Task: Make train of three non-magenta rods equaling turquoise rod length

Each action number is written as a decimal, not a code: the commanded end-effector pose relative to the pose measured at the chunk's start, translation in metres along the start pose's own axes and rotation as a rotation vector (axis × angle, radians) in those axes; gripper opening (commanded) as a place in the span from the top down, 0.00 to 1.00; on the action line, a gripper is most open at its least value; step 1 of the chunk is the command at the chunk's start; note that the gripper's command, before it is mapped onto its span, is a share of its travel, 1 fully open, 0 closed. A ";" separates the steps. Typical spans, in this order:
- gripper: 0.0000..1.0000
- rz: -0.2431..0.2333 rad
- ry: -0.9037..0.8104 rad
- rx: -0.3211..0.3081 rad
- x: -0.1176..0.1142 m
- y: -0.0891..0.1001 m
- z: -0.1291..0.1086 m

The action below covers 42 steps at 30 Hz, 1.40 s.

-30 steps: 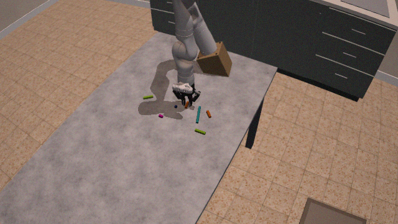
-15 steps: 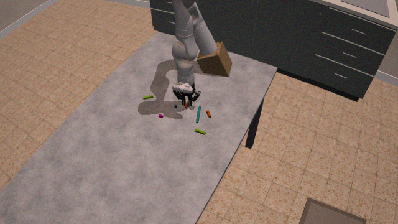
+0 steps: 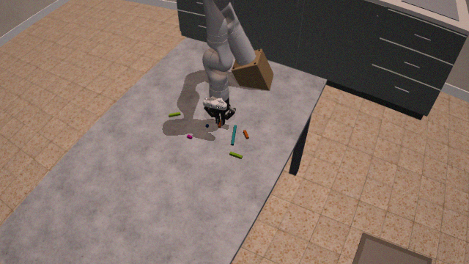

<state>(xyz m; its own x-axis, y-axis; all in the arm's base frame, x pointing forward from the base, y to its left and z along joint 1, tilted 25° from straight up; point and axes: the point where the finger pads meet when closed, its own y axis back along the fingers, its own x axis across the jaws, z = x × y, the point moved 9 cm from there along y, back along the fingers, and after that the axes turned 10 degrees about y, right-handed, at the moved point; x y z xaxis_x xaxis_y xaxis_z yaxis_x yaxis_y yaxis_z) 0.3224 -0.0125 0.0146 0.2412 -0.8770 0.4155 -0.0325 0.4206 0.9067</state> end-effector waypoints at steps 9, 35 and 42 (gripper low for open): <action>0.95 -0.002 0.002 0.006 -0.001 -0.001 -0.002; 0.95 -0.006 -0.001 0.001 -0.001 0.042 0.000; 0.95 -0.007 0.000 0.004 -0.002 0.068 -0.002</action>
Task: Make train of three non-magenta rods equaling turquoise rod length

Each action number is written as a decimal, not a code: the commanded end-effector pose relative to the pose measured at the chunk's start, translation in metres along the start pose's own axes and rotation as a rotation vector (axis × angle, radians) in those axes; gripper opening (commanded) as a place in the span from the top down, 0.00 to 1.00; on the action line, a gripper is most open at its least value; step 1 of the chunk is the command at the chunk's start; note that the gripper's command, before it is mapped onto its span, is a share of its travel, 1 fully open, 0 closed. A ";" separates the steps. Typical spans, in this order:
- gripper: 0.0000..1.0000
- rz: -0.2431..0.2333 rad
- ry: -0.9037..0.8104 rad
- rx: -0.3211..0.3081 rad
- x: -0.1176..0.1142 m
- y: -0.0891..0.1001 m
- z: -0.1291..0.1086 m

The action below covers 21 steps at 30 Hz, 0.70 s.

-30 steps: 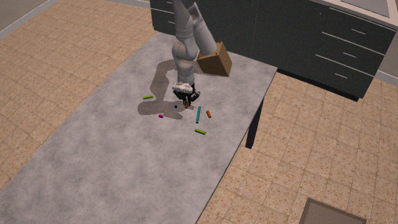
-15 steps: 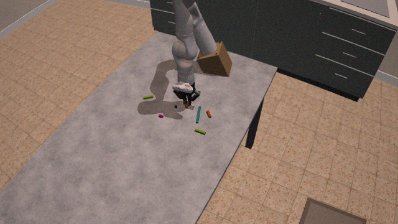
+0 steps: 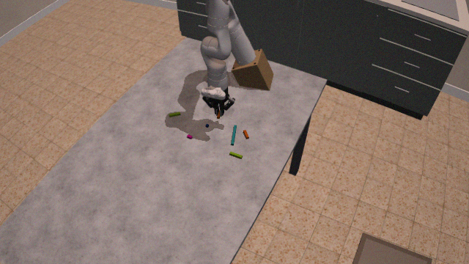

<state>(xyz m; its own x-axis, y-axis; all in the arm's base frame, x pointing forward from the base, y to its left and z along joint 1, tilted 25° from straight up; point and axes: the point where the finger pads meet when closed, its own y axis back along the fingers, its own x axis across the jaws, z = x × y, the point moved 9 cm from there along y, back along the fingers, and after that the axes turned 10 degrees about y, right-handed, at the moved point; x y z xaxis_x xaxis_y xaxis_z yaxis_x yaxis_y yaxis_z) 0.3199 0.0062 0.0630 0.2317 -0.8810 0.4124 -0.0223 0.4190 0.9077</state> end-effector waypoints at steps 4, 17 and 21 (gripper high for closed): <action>0.95 -0.003 0.010 0.015 -0.005 0.033 -0.004; 0.95 0.000 0.012 0.010 -0.005 0.048 -0.002; 0.95 0.000 0.012 0.010 -0.005 0.048 -0.002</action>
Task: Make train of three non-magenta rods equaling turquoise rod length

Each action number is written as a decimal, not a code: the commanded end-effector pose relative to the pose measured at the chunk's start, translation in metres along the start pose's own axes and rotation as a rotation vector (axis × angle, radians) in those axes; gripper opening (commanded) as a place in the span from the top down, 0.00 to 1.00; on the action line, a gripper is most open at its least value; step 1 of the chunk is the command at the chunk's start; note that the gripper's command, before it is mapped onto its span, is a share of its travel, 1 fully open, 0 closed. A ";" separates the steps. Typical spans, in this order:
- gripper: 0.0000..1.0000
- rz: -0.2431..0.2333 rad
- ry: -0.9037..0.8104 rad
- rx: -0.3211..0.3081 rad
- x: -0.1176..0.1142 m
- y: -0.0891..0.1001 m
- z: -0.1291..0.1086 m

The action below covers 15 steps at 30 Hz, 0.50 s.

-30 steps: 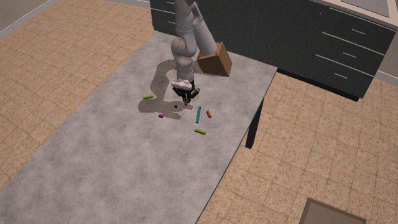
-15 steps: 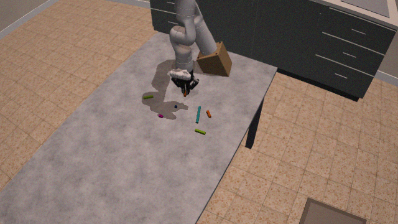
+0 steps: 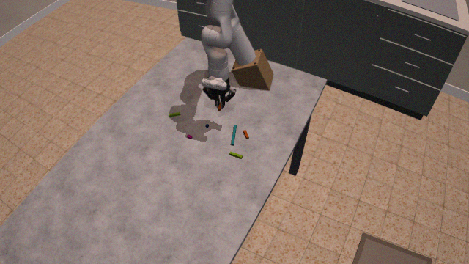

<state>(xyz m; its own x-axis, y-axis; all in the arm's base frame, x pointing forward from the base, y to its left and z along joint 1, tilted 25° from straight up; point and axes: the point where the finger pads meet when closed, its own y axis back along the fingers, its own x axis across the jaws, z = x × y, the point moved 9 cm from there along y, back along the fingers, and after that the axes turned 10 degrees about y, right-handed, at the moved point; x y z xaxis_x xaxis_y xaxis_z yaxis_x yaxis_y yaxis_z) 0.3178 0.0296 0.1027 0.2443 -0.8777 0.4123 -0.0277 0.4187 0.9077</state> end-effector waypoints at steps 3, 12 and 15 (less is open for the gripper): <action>0.95 -0.001 -0.001 0.005 0.000 0.002 -0.002; 0.95 -0.001 0.045 0.001 0.002 0.002 -0.002; 0.95 -0.004 0.102 -0.004 0.007 0.001 -0.001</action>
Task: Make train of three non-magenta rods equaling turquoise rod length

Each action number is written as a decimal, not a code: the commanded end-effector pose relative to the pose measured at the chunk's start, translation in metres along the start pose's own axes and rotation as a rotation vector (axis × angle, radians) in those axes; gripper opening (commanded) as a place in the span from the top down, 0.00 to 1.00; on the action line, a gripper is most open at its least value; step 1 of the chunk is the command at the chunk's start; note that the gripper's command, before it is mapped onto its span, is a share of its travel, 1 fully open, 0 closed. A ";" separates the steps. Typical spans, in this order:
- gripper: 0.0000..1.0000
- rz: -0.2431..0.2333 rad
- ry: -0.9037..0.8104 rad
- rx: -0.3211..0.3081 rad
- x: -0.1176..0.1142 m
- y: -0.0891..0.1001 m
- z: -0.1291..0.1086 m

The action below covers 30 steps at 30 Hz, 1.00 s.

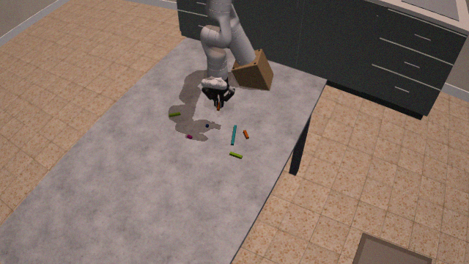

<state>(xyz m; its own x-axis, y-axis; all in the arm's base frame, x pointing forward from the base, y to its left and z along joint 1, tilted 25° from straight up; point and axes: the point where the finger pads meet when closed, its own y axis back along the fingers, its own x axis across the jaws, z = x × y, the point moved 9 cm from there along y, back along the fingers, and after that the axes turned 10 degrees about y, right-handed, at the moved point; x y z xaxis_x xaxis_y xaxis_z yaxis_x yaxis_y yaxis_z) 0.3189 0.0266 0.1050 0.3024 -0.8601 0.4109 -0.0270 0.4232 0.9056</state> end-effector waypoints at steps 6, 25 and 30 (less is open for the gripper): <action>0.95 -0.014 0.261 -0.010 0.014 0.001 0.000; 0.95 -0.008 1.133 0.004 0.060 0.001 -0.001; 0.95 -0.004 1.228 0.010 0.067 0.002 -0.002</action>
<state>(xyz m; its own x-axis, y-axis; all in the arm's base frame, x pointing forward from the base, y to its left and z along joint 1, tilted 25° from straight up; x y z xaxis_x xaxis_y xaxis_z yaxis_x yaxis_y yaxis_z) 0.3358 -0.0251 0.1303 0.9977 -0.0461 0.0491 -0.0244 0.4321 0.9015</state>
